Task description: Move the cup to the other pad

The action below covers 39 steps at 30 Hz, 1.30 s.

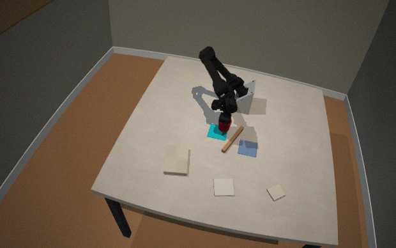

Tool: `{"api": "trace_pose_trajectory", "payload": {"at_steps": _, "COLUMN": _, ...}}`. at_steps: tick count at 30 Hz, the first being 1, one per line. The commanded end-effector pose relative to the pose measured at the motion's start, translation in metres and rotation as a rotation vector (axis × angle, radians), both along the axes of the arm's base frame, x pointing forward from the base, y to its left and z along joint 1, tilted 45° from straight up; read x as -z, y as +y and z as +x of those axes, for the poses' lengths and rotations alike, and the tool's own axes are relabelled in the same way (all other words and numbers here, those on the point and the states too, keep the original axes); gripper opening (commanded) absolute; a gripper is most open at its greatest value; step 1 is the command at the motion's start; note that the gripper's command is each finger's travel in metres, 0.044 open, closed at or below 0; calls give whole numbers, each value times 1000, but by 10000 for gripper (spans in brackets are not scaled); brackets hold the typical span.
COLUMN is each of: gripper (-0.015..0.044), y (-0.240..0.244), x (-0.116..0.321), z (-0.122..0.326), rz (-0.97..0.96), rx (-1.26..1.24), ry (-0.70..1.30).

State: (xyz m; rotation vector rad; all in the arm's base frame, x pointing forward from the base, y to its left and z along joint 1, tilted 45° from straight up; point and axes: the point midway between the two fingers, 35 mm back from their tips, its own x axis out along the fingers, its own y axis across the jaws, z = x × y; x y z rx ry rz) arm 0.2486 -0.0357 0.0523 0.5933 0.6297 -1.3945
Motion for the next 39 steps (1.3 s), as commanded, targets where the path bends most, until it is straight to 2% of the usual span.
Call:
{"api": "trace_pose_trajectory", "payload": {"at_steps": 1, "gripper": 0, "y": -6, "x": -5, "z": -4, "rz": -4, "rx": -1, "ry": 1}}
{"api": "trace_pose_trajectory", "payload": {"at_steps": 13, "gripper": 0, "y": -19, "x": -18, "z": -12, "rz": -6, "rx": -1, "ry": 1}}
{"api": "trace_pose_trajectory", "payload": {"at_steps": 39, "gripper": 0, "y": -41, "x": 2, "z": -9, "rz": -5, "rx": -1, "ry": 1}}
